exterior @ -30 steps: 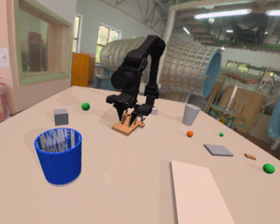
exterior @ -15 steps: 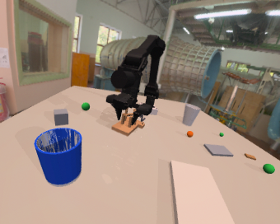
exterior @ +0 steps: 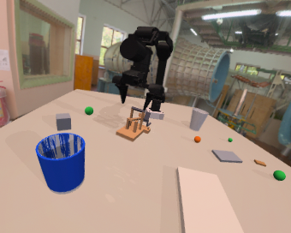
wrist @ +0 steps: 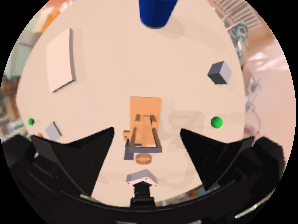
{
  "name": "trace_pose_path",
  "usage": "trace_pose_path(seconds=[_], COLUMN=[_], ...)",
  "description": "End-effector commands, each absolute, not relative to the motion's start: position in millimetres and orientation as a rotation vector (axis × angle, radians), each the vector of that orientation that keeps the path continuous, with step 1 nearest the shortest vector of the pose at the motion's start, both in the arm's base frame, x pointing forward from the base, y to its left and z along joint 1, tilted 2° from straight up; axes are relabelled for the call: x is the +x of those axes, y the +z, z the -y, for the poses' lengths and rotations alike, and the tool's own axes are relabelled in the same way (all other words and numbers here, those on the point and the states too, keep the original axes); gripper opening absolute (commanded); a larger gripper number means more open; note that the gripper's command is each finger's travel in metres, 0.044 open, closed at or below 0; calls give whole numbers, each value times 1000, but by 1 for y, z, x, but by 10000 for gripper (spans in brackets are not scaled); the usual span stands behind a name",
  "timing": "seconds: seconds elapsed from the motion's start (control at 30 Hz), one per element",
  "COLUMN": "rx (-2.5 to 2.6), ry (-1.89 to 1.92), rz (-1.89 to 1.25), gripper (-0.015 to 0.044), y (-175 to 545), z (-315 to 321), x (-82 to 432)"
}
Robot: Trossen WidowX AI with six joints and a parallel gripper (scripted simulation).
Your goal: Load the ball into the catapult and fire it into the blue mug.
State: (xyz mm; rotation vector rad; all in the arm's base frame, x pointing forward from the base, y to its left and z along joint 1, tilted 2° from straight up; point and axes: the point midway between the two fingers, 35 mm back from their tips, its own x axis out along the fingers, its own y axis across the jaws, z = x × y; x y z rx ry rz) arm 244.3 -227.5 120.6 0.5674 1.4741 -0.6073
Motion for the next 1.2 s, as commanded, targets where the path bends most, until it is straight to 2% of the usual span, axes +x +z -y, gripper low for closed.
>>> trace_pose_path(seconds=[0.0, 0.23, 1.17], rx=[577, 579, 579], ry=[-607, -608, -608], rz=[-1492, -1494, -1494], gripper=[440, 440, 440], y=[123, 80, 41], z=[224, 223, 225], x=[240, 239, 239])
